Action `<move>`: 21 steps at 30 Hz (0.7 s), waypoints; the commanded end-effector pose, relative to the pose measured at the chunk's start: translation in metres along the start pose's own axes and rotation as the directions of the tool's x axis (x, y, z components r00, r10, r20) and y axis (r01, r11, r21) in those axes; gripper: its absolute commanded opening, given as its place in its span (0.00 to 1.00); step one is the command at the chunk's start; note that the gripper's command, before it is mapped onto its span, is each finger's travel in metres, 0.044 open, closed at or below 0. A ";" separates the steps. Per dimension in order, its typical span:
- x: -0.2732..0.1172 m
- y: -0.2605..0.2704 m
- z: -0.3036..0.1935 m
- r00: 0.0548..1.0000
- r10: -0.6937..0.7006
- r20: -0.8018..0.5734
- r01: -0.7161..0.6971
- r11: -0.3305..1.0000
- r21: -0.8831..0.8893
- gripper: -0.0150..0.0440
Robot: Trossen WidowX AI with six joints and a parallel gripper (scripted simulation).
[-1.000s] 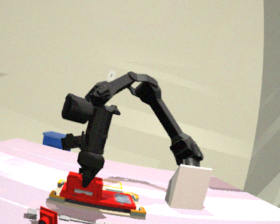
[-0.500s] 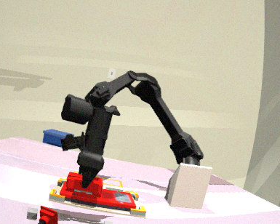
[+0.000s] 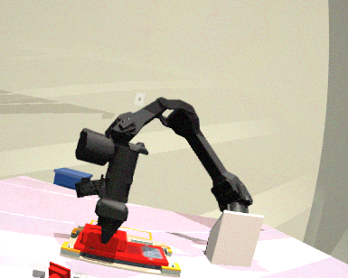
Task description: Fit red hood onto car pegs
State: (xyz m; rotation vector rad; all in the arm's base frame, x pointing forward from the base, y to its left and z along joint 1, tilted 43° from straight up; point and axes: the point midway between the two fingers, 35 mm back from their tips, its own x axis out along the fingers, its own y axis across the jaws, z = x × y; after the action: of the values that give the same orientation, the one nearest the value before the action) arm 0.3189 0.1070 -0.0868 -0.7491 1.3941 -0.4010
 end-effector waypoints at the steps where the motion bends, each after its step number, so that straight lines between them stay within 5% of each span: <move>1: 0.002 0.000 0.000 1.000 -0.003 0.002 0.003 1.000 -0.003 0.25; 7: 0.000 0.000 0.000 1.000 0.000 0.000 0.000 1.000 0.000 0.25; 21: 0.001 0.000 0.000 1.000 0.000 0.000 0.000 1.000 0.000 0.88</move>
State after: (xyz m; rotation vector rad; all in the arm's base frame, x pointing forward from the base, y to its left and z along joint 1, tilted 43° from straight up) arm 0.3189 0.1062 -0.0876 -0.7494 1.3940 -0.4013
